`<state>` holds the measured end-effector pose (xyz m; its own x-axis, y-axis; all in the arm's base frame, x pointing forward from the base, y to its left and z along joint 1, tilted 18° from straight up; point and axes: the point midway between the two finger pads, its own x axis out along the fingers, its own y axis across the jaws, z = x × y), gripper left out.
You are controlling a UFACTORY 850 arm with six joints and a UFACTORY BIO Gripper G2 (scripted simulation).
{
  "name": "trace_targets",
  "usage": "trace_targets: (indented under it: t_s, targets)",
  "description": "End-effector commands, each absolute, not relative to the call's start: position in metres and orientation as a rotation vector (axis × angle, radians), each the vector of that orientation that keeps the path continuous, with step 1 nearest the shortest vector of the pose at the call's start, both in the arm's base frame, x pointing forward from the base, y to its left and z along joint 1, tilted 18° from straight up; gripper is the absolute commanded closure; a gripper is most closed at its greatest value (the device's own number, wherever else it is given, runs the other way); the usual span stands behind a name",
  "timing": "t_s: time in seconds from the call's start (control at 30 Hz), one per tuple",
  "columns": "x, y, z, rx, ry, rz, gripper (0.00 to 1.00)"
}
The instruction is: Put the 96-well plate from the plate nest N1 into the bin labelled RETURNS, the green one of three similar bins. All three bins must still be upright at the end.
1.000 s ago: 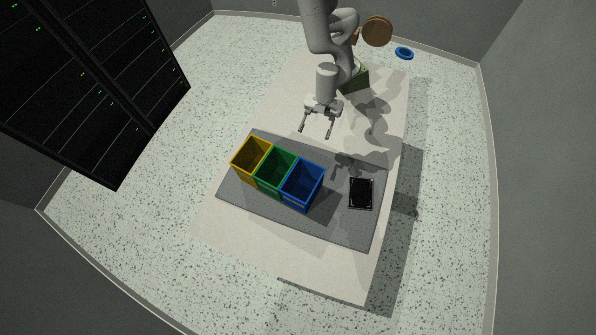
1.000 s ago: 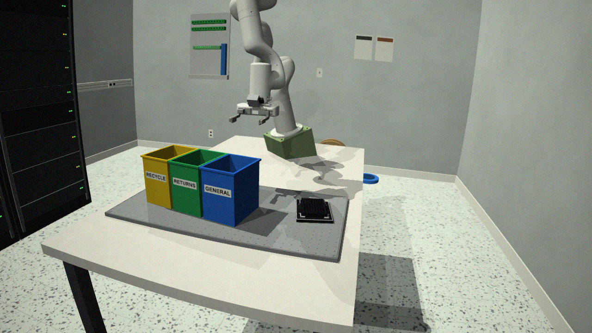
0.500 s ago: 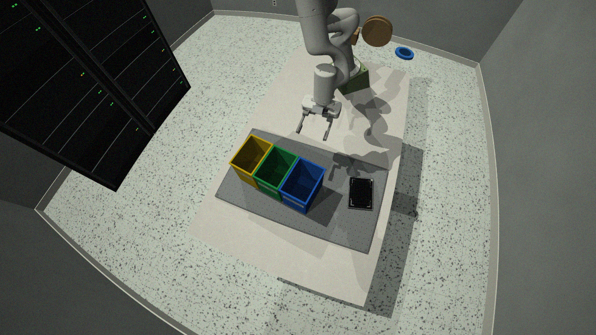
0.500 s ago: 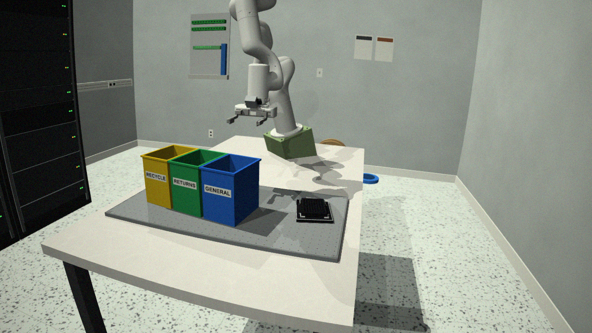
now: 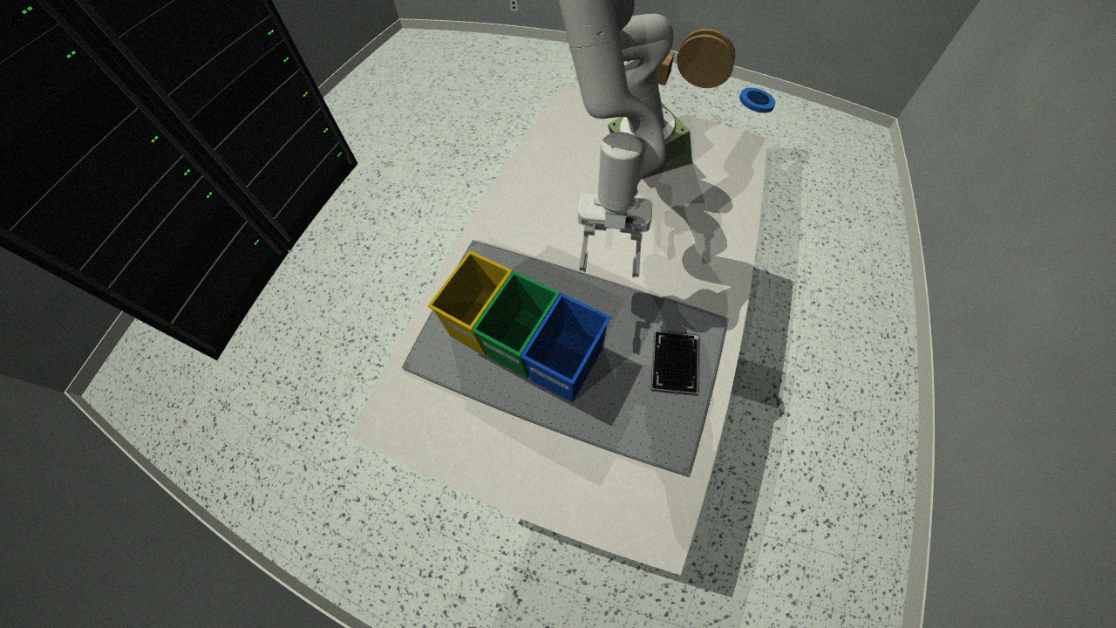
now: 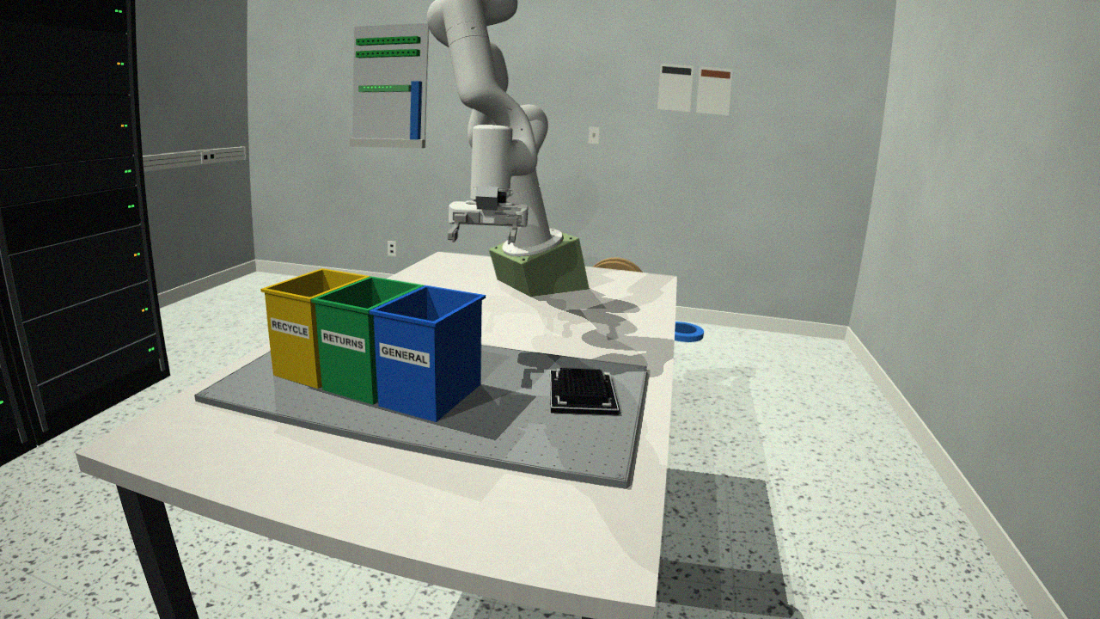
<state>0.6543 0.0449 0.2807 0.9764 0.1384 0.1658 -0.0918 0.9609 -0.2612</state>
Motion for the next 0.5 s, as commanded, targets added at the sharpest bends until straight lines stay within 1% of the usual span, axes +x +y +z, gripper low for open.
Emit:
trace_targets:
  t_s: [0.0,0.47]
  targets:
    - [0.660,0.055,0.277,-0.255,-0.185,0.119,0.63]
    - [0.687,0.115,0.252,-0.255,-0.185,0.119,0.63]
